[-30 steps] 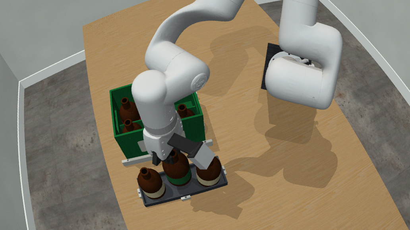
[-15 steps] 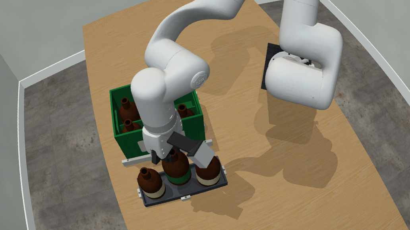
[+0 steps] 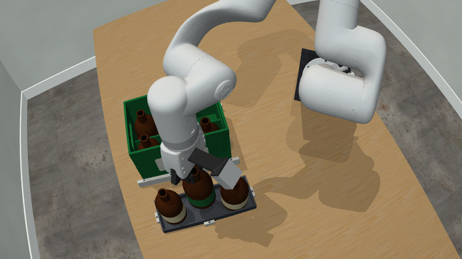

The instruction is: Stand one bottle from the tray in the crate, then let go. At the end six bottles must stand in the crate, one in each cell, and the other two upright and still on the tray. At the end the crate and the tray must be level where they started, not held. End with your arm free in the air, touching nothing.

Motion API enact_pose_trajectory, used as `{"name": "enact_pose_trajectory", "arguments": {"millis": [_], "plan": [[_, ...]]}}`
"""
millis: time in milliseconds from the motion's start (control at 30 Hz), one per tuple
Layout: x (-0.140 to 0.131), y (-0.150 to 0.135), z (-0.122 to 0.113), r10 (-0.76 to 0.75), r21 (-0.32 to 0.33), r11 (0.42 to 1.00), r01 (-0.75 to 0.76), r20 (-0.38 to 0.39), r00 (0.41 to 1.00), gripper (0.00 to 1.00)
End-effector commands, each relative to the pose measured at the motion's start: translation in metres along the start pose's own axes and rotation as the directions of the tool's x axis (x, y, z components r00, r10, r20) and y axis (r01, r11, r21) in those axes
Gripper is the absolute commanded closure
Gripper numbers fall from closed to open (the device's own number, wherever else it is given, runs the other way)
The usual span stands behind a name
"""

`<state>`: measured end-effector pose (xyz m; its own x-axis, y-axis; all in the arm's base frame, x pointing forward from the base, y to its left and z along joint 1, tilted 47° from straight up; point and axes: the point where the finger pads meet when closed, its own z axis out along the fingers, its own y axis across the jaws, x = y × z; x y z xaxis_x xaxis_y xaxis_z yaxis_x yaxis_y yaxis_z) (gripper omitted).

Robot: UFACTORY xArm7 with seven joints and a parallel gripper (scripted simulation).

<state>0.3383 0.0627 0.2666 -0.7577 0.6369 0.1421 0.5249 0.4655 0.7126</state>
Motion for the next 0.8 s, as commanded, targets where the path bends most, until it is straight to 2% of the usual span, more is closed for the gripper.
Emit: {"name": "enact_pose_trajectory", "arguments": {"millis": [0,767], "plan": [[-0.0010,0.0008,-0.0011,0.000,-0.002,1.000,0.000,0.003,1.000,1.00],[-0.0010,0.0008,-0.0099,0.000,-0.002,1.000,0.000,0.003,1.000,1.00]]}}
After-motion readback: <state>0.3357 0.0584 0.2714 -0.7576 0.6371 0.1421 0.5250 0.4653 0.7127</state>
